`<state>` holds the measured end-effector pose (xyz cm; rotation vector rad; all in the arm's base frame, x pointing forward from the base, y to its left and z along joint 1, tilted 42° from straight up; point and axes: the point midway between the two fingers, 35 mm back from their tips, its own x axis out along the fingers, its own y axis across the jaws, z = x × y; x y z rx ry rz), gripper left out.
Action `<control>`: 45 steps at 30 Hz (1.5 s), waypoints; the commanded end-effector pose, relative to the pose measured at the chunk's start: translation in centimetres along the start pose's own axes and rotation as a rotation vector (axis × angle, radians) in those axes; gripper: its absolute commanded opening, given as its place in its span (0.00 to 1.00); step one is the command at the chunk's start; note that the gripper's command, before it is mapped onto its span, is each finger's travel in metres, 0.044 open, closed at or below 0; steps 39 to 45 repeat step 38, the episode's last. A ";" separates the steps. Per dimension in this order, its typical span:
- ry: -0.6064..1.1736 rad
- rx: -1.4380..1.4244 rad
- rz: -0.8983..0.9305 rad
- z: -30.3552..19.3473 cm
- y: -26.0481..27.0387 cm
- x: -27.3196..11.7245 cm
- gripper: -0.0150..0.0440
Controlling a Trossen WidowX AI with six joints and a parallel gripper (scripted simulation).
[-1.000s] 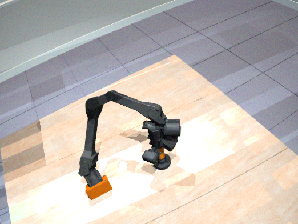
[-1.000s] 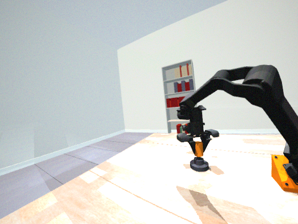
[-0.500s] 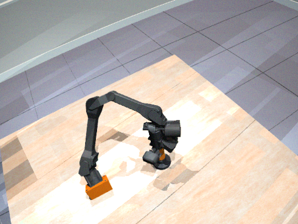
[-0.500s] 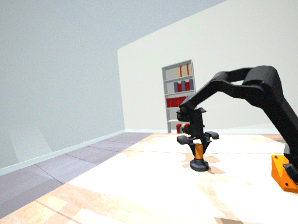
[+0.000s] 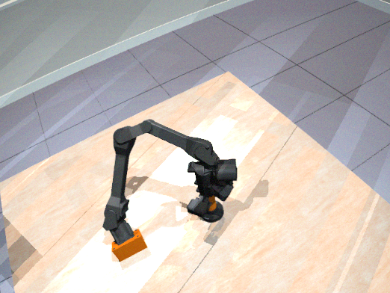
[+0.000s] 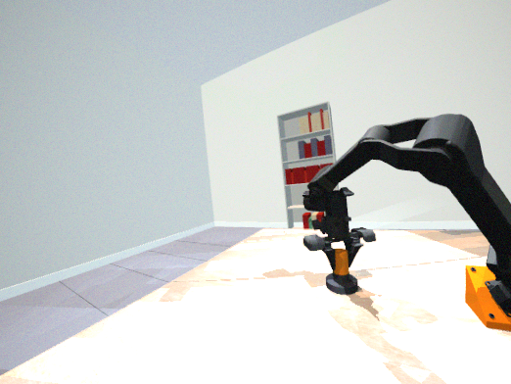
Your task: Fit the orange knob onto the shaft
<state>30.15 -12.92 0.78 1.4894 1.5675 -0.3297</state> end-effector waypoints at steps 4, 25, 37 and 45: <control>-0.001 -0.001 0.000 0.0 0.0 -0.1 0.52; -0.004 0.000 -0.003 0.4 0.2 -4.8 1.00; -0.002 0.001 -0.003 0.2 0.2 -9.6 1.00; -0.002 0.001 -0.003 0.2 0.2 -9.6 1.00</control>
